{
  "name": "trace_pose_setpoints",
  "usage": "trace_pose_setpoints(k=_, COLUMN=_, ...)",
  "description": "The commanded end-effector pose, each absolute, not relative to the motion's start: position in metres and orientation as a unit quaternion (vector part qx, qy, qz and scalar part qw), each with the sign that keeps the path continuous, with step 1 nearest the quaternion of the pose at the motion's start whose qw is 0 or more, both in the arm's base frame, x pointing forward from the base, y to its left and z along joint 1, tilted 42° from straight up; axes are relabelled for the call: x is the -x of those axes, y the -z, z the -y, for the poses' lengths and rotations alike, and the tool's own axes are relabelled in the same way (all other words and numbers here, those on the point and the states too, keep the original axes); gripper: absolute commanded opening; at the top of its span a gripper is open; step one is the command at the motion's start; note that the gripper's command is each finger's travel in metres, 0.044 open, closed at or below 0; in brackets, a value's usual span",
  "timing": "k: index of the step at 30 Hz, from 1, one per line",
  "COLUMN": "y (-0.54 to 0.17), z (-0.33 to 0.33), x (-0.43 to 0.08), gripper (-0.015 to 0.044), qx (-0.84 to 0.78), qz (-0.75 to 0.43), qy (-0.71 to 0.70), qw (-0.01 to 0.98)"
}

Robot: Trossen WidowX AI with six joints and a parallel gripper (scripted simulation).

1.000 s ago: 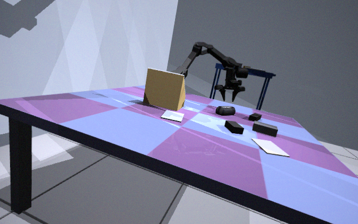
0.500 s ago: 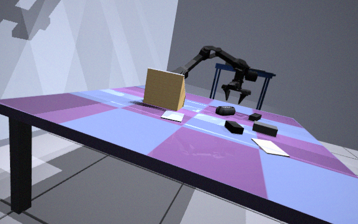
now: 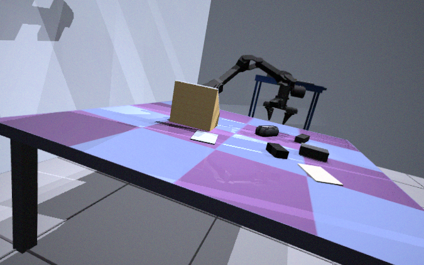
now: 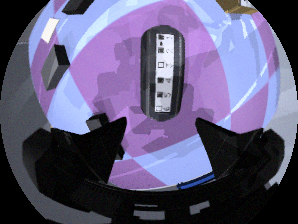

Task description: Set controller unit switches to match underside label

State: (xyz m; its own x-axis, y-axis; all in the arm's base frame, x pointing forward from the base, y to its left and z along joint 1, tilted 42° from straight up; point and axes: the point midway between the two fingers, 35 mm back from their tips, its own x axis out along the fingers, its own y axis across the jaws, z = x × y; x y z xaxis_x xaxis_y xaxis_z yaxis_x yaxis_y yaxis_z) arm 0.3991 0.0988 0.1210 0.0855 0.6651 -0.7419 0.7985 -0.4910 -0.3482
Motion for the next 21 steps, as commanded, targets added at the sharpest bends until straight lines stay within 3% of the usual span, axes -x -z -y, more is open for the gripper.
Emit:
trace_pose_setpoints(k=1, y=-0.115, z=-0.103, x=-0.399, gripper=0.0440, qx=-0.732, qz=-0.499, qy=0.458, qw=0.068)
trace_pose_setpoints(k=21, y=-0.091, z=-0.125, x=-0.401, gripper=0.0440, qx=-0.733, qz=-0.499, qy=0.457, qw=0.067)
